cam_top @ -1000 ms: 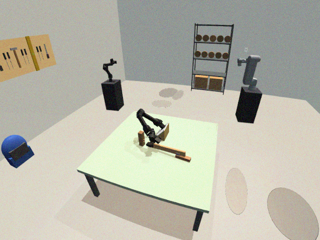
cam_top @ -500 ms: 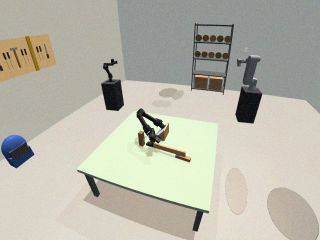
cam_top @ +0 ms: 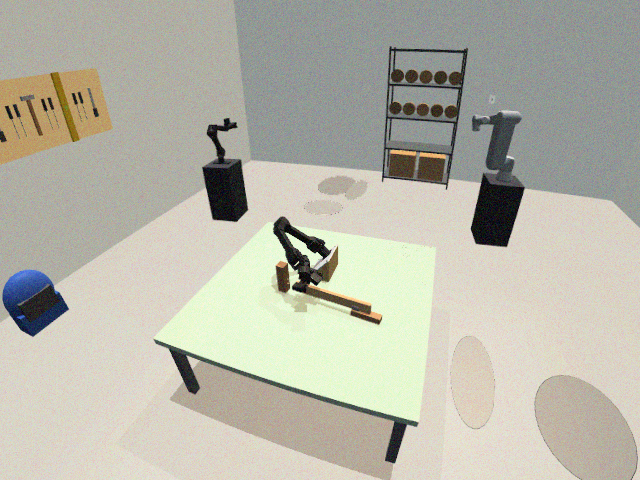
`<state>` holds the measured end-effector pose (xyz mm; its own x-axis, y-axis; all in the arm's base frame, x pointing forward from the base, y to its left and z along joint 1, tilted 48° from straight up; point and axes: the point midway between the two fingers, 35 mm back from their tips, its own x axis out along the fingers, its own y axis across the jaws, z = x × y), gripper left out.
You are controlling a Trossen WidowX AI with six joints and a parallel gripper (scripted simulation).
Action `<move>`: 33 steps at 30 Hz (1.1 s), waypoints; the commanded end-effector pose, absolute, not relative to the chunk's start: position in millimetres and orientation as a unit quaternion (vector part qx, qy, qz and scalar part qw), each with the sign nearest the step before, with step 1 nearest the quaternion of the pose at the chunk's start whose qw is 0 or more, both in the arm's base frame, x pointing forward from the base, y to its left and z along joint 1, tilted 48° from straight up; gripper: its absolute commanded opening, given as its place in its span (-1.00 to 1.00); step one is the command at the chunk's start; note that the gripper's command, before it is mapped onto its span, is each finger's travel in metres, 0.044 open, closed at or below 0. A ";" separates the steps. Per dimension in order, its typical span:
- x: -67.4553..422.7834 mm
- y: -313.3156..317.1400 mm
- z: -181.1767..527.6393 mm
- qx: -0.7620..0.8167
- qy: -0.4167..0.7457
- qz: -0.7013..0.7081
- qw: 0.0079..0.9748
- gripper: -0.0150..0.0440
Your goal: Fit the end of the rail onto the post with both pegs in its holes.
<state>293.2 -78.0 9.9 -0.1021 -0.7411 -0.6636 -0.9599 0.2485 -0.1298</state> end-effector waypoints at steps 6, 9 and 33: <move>296.0 -70.6 14.7 -0.589 0.718 0.174 0.327 -0.49; 296.1 -69.5 15.7 -0.589 0.718 0.174 0.327 -0.49; 295.3 -71.1 13.9 -0.589 0.718 0.174 0.327 -0.49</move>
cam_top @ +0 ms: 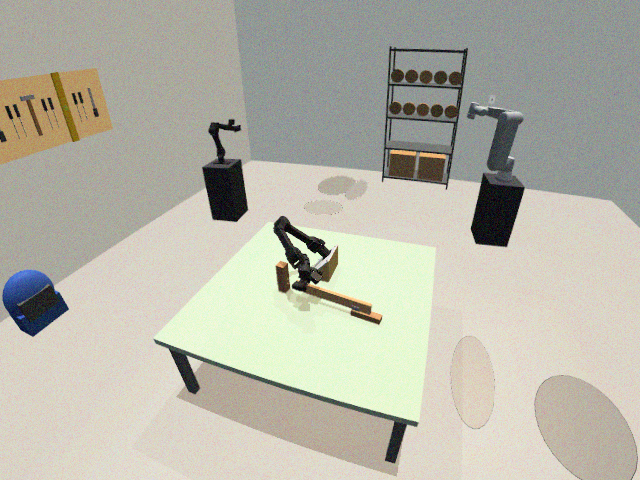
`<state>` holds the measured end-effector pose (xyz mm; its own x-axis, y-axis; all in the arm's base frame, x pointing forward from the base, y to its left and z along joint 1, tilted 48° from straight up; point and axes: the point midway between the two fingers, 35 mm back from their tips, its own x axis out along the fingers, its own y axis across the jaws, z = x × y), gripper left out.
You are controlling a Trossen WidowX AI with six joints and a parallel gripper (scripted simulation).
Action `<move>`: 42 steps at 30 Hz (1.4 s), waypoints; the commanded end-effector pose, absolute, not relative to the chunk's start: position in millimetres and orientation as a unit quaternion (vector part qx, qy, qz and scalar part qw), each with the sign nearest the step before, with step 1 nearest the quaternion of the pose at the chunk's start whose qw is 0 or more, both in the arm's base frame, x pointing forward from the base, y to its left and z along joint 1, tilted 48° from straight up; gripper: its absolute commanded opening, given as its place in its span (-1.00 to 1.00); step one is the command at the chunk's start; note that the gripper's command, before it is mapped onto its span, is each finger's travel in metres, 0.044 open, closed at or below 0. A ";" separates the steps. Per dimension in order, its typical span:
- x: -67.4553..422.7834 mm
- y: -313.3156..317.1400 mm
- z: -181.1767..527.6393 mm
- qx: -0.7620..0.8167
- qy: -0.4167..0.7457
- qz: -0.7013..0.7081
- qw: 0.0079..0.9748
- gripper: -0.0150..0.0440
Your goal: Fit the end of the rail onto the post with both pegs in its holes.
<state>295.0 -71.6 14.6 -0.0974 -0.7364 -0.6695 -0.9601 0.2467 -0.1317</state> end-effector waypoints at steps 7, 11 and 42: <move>295.0 -70.0 14.9 -0.589 0.718 0.174 0.327 -0.49; 295.0 -69.2 15.5 -0.589 0.718 0.174 0.327 -0.49; 293.9 -71.6 15.3 -0.589 0.718 0.174 0.327 -0.49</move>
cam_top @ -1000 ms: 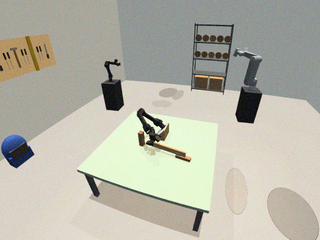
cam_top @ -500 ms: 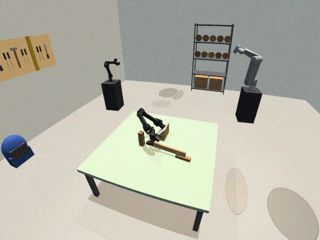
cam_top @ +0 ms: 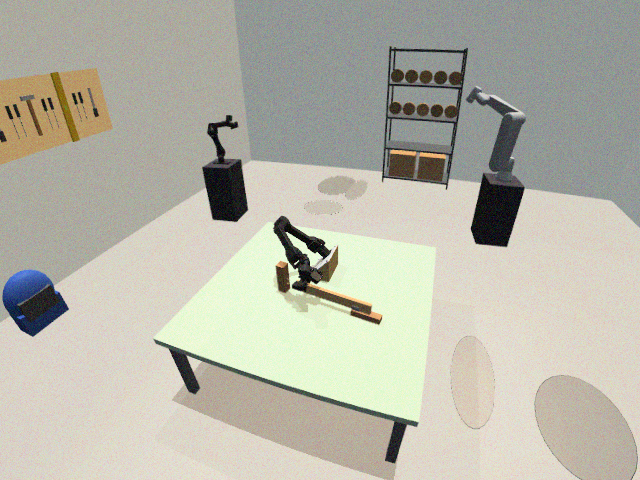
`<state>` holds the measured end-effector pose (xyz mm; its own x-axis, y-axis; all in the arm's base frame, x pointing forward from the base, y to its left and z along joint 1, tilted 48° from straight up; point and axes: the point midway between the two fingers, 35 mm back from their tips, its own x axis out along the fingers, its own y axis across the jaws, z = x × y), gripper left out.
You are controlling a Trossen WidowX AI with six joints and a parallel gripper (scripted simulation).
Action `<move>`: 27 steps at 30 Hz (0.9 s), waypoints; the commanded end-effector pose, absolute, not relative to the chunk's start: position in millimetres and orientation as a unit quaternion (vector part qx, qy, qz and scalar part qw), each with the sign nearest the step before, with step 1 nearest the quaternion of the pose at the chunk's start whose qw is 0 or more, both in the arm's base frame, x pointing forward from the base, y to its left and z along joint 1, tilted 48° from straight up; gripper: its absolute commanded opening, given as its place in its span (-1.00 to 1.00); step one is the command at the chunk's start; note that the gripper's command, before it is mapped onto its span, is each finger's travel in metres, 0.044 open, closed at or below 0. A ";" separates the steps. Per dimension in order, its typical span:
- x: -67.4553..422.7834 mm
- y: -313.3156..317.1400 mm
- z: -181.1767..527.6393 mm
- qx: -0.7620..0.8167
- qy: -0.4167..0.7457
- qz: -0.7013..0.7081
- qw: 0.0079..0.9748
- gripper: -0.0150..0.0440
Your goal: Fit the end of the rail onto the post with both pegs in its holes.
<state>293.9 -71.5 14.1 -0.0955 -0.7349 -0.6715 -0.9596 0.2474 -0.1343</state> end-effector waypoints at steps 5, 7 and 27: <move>293.4 -72.4 16.6 -0.589 0.718 0.174 0.327 -0.49; 293.3 -72.7 17.2 -0.589 0.718 0.174 0.327 -0.49; 292.1 -75.0 22.9 -0.589 0.718 0.174 0.327 -0.49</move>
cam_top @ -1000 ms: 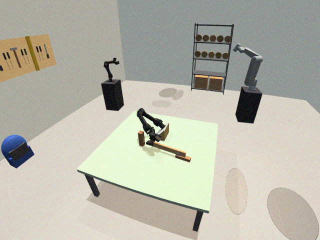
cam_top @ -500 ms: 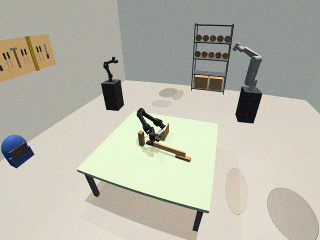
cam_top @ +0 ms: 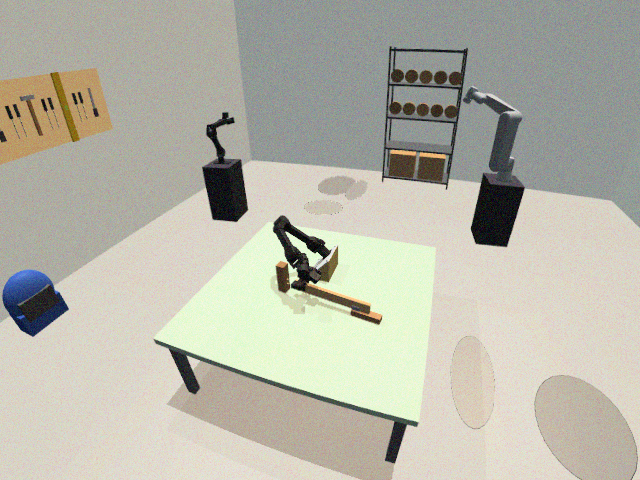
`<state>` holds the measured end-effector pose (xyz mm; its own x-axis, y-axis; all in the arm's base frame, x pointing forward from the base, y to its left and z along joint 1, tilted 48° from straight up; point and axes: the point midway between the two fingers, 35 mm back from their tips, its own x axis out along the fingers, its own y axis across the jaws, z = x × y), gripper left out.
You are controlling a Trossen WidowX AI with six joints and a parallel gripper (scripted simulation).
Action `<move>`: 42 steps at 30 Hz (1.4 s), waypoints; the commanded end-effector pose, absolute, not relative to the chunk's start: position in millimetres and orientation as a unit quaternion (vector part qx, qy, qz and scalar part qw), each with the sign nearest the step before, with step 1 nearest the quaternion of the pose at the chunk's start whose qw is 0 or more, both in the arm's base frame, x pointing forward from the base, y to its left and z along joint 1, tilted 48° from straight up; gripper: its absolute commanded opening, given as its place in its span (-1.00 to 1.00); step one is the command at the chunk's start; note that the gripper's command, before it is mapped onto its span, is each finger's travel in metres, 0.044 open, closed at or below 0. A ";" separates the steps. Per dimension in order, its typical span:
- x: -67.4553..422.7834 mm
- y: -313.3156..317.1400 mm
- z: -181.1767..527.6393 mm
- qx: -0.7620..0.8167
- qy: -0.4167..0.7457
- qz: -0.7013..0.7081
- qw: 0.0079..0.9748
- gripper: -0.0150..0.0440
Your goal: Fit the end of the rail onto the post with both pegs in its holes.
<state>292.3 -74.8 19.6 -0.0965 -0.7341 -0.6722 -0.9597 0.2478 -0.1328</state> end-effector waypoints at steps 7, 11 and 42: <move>291.5 -76.6 24.3 -0.589 0.718 0.174 0.327 -0.49; 291.2 -77.7 24.9 -0.589 0.718 0.174 0.327 -0.49; 289.1 -83.5 31.7 -0.589 0.719 0.174 0.327 -0.49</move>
